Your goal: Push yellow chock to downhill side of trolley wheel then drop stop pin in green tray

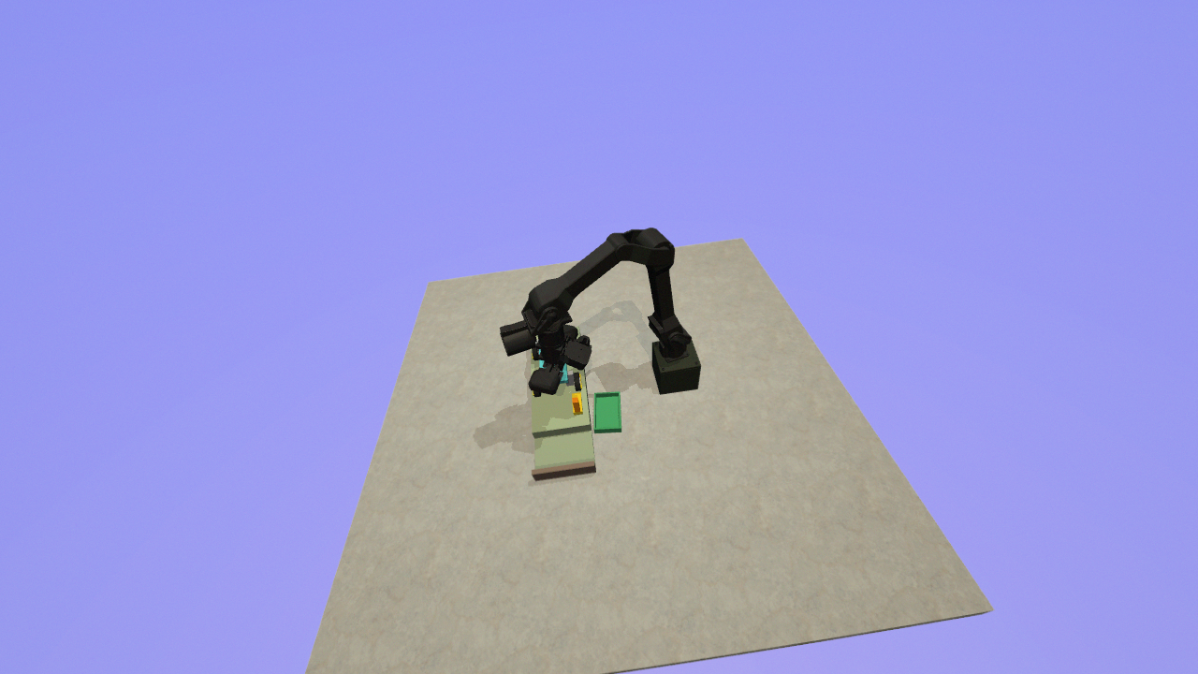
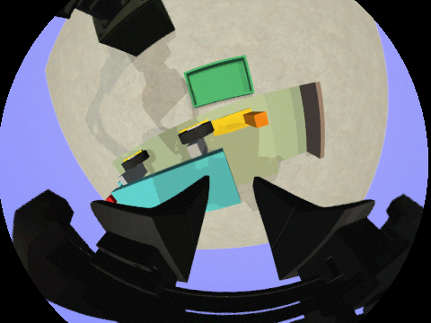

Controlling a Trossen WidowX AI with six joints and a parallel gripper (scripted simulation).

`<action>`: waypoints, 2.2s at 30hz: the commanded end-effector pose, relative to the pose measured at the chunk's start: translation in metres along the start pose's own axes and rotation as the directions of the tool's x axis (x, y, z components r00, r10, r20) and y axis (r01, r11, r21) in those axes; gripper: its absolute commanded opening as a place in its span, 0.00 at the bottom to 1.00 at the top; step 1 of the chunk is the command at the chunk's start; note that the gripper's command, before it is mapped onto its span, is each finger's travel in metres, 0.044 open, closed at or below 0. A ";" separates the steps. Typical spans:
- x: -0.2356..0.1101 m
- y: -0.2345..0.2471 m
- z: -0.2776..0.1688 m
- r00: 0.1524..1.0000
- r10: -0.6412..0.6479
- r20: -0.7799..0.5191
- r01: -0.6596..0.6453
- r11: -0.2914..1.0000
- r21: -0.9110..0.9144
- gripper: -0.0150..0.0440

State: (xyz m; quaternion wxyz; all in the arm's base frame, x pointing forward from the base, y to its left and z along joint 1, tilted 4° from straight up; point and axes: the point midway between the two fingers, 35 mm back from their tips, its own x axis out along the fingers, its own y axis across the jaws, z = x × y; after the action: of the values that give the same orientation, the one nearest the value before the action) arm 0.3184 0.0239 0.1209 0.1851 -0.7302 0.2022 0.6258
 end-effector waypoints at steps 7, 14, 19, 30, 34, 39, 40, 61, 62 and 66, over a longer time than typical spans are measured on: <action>-0.005 0.077 -0.044 0.995 0.099 -0.033 -0.067 0.847 0.527 0.58; -0.010 0.138 -0.060 0.984 0.176 -0.027 -0.081 0.578 0.812 0.58; -0.014 0.176 -0.065 0.975 0.223 -0.013 -0.071 0.367 0.928 0.58; -0.011 0.178 -0.065 0.974 0.225 -0.013 -0.071 0.358 0.931 0.58; -0.005 0.180 -0.065 0.974 0.225 -0.013 -0.071 0.358 0.931 0.58; 0.002 0.181 -0.066 0.974 0.225 -0.013 -0.071 0.358 0.931 0.58; 0.004 0.182 -0.066 0.974 0.225 -0.013 -0.071 0.358 0.931 0.58; 0.022 0.186 -0.066 0.974 0.225 -0.013 -0.071 0.358 0.931 0.58; 0.024 0.187 -0.066 0.974 0.226 -0.013 -0.071 0.358 0.931 0.58; 0.029 0.188 -0.068 0.974 0.226 -0.013 -0.071 0.358 0.931 0.58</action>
State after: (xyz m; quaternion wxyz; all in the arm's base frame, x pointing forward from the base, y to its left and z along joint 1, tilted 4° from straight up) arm 0.2812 -0.1721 0.1057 0.4933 -0.5223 0.5940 0.3619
